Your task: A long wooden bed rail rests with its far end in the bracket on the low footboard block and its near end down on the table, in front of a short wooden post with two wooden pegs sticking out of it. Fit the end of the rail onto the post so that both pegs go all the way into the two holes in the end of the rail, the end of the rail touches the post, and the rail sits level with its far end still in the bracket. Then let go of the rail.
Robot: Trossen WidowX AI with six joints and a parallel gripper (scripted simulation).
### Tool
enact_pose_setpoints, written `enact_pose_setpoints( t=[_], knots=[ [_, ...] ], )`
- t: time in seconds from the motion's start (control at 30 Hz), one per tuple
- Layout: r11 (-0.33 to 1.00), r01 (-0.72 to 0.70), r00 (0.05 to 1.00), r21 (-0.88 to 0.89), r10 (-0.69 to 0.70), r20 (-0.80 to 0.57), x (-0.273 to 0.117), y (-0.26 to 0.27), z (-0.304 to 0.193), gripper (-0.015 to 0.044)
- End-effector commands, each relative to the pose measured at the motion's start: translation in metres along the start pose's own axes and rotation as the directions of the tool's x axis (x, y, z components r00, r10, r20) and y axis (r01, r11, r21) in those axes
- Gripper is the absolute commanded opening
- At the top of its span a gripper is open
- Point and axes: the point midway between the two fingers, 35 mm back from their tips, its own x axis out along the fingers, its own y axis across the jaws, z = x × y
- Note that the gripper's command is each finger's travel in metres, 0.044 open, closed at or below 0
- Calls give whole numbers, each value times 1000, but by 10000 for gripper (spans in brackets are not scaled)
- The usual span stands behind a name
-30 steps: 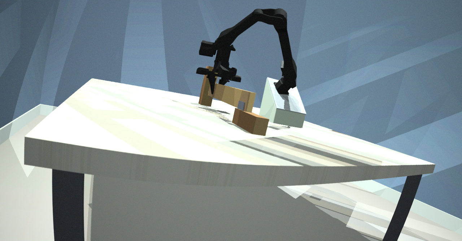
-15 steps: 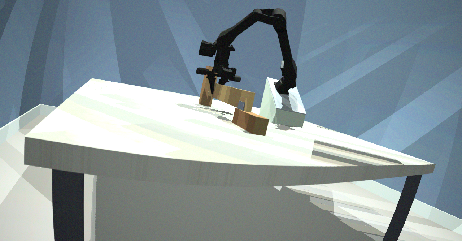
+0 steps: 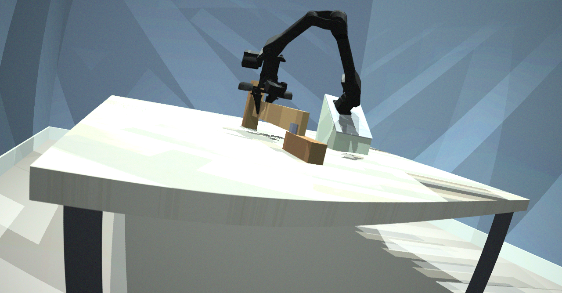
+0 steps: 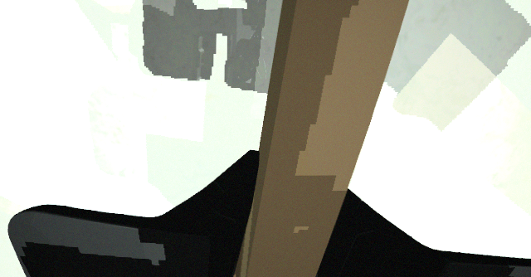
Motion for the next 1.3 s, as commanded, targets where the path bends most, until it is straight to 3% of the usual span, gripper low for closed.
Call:
enact_pose_setpoints(
  t=[0.0, 1.27],
  knots=[
    [1000, 7, 1000, 0, -7, -5, -2, -1, -3, 0],
    [1000, 7, 1000, 0, -7, -5, -3, -1, -15, 0]
  ],
)
